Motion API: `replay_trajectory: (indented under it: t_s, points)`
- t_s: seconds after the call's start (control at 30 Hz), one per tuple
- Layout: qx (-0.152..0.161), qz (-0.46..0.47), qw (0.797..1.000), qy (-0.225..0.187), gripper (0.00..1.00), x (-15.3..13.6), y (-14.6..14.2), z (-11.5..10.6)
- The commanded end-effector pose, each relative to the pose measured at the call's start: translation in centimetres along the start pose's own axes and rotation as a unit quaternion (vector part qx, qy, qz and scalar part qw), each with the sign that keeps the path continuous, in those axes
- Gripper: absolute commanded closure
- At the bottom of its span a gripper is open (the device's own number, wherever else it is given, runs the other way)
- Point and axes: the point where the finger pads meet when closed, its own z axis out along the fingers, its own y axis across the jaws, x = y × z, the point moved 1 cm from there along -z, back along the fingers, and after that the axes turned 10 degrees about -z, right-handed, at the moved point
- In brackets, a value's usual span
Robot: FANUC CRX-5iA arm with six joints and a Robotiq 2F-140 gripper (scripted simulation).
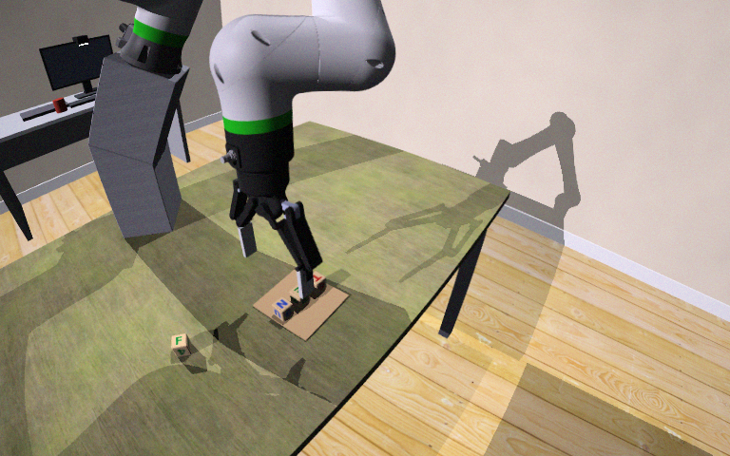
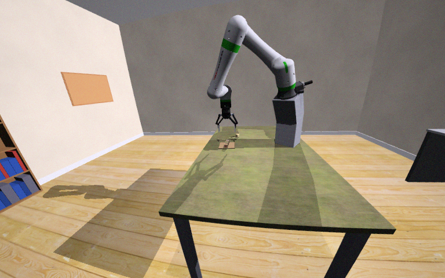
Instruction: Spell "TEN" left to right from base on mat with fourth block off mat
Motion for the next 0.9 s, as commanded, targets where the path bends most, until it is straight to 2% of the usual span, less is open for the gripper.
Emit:
replay_trajectory:
  t_s: [0.0,0.3,0.7,0.87]
  points:
    - [0.0,0.0,1.0,0.0,0.0,0.0,0.0,0.0]
    - [0.0,0.0,1.0,0.0,0.0,0.0,0.0,-0.9]
    - [0.0,0.0,1.0,0.0,0.0,0.0,0.0,-5.7]
    - [0.0,0.0,1.0,0.0,0.0,0.0,0.0,-6.6]
